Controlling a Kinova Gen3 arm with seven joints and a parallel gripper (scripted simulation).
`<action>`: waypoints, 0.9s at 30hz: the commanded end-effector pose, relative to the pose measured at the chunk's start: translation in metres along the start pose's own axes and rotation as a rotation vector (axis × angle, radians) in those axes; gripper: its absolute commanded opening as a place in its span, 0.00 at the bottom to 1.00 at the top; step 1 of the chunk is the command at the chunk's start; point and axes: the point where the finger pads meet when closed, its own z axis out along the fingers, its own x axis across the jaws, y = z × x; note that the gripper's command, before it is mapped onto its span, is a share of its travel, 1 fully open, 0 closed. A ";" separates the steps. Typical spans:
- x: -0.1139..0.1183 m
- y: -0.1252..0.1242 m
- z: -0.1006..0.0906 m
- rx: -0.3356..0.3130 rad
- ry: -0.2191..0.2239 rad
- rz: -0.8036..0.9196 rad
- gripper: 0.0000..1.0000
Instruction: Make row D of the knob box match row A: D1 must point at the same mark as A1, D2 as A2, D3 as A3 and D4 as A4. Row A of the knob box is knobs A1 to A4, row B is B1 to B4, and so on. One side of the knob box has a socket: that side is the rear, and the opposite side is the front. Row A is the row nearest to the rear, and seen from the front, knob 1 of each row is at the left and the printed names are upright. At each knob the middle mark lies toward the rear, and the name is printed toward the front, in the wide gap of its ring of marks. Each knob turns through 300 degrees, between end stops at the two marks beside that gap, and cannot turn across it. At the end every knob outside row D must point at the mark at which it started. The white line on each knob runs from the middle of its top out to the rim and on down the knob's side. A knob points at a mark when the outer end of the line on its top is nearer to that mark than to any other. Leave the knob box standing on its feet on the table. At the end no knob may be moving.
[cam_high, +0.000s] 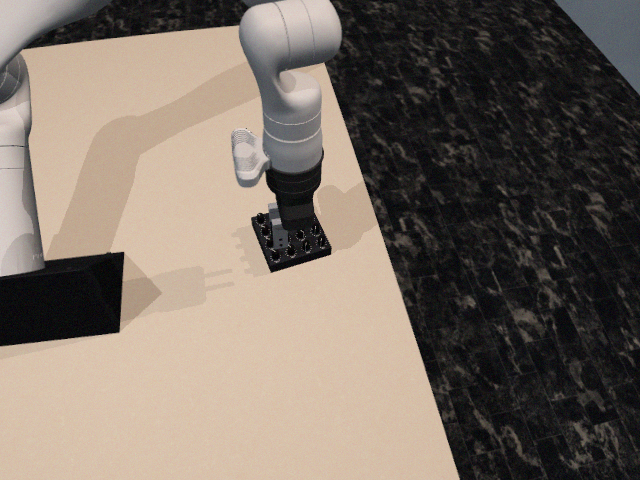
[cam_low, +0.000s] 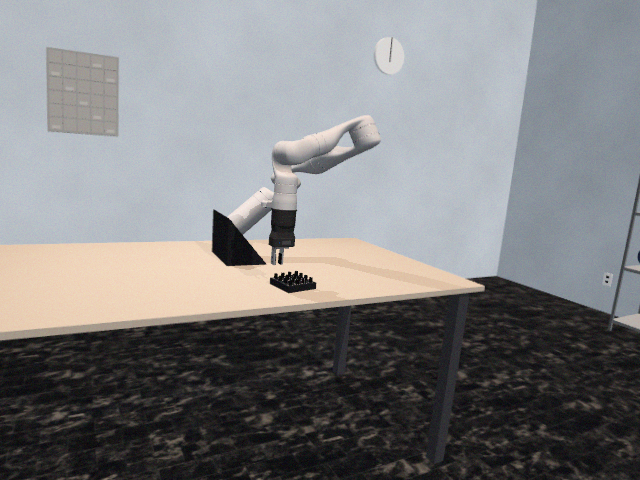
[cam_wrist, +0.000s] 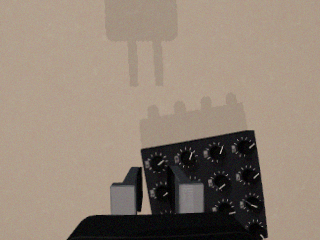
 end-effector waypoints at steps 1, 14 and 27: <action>0.002 0.002 0.000 0.004 0.005 0.062 0.46; 0.005 0.015 -0.004 0.003 0.006 0.369 0.46; 0.008 0.037 -0.010 0.003 0.006 0.791 0.46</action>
